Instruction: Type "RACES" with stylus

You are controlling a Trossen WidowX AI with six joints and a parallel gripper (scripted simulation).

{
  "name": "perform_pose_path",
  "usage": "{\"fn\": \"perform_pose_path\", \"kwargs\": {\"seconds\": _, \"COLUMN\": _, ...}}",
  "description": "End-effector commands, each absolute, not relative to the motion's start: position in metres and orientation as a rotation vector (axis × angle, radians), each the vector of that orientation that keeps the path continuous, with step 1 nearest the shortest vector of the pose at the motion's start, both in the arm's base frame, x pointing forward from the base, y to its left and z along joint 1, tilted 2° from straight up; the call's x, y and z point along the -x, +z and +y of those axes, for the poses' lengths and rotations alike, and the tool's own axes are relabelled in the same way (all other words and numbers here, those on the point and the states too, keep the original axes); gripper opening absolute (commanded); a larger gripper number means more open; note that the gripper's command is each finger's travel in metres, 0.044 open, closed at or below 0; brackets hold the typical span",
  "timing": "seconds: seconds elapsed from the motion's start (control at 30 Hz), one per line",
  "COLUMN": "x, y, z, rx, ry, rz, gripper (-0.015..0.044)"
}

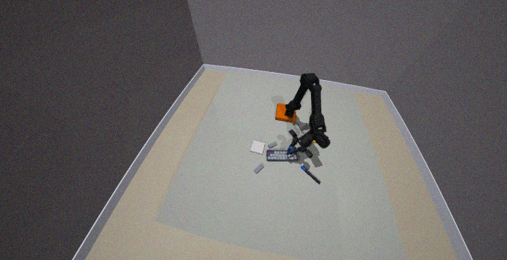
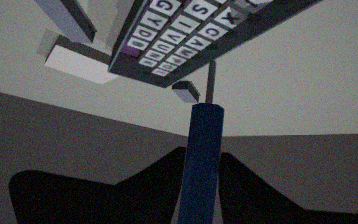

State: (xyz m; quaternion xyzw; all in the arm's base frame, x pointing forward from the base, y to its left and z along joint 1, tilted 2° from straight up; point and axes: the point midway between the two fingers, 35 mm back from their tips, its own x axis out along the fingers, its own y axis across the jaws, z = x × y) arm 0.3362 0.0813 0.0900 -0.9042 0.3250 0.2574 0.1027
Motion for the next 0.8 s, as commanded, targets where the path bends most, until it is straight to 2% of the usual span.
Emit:
{"fn": "perform_pose_path", "kwargs": {"seconds": 0.0, "x": -0.347, "y": 0.096, "z": 0.060, "rx": 2.681, "ry": 0.738, "rz": 0.950, "gripper": 0.0000}}
{"fn": "perform_pose_path", "kwargs": {"seconds": 0.77, "x": -0.349, "y": 0.077, "z": 0.054, "rx": 2.687, "ry": 0.730, "rz": 0.950, "gripper": 0.0000}}
